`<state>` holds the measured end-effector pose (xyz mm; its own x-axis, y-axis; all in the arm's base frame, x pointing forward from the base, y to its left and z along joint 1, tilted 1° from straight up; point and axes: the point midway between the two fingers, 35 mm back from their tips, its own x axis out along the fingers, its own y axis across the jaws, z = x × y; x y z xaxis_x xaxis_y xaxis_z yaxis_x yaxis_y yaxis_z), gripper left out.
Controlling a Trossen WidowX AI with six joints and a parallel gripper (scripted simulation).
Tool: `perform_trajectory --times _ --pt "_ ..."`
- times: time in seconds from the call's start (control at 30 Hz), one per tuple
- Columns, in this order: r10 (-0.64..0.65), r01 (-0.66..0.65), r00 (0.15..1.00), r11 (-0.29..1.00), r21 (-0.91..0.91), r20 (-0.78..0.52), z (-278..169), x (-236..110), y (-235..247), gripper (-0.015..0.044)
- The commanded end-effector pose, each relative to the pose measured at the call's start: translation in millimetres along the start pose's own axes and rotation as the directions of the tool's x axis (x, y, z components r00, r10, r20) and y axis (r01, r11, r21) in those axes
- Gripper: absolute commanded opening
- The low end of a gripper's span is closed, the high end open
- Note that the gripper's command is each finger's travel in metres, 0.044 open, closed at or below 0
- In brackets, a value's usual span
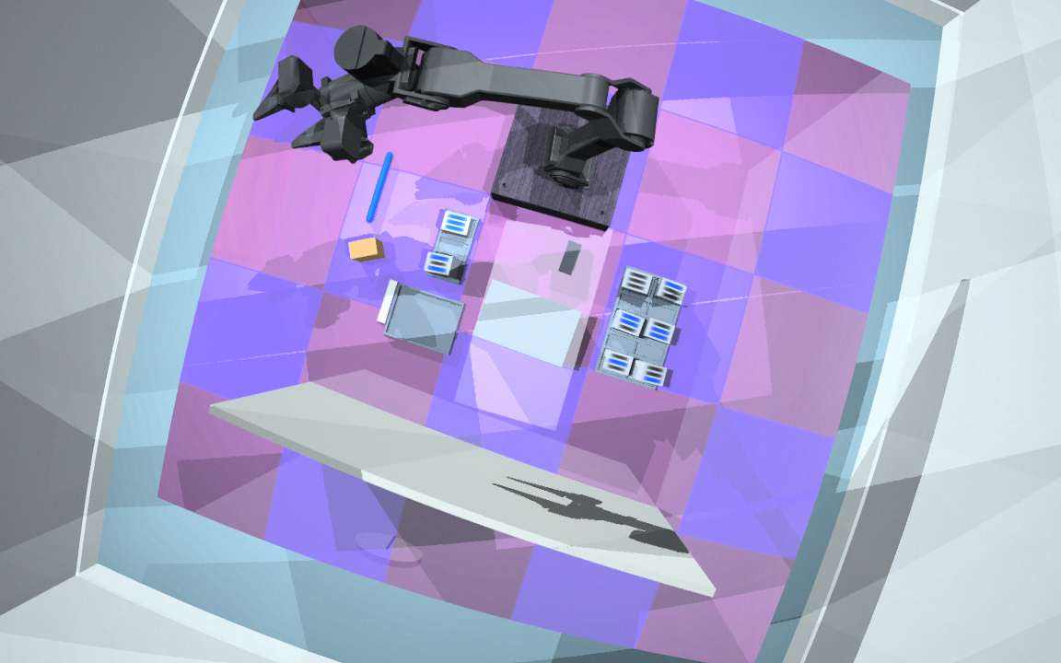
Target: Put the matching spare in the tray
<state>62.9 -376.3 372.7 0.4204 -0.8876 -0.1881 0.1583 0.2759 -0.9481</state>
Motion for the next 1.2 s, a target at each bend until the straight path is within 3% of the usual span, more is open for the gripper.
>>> perform_trajectory --times 0.0,0.27,0.5,0.7,0.9,1.0,1.17 --pt "0.202 -0.217 0.974 0.958 0.189 0.099 55 31 41 0.044" --pt "0.52 -0.559 0.828 0.741 0.372 0.211 157 48 120 0.044" --pt "0.759 -0.745 0.62 0.492 0.45 0.197 239 22 193 0.044" --pt "0.904 -0.801 0.421 0.33 0.499 0.079 293 -27 252 0.044" --pt "0.957 -0.796 0.261 0.289 0.532 -0.129 330 -96 303 0.044" --pt "0.95 -0.787 0.226 0.309 0.534 -0.216 338 -123 318 0.044" --pt "0.949 -0.787 0.225 0.31 0.534 -0.22 338 -124 319 0.044"
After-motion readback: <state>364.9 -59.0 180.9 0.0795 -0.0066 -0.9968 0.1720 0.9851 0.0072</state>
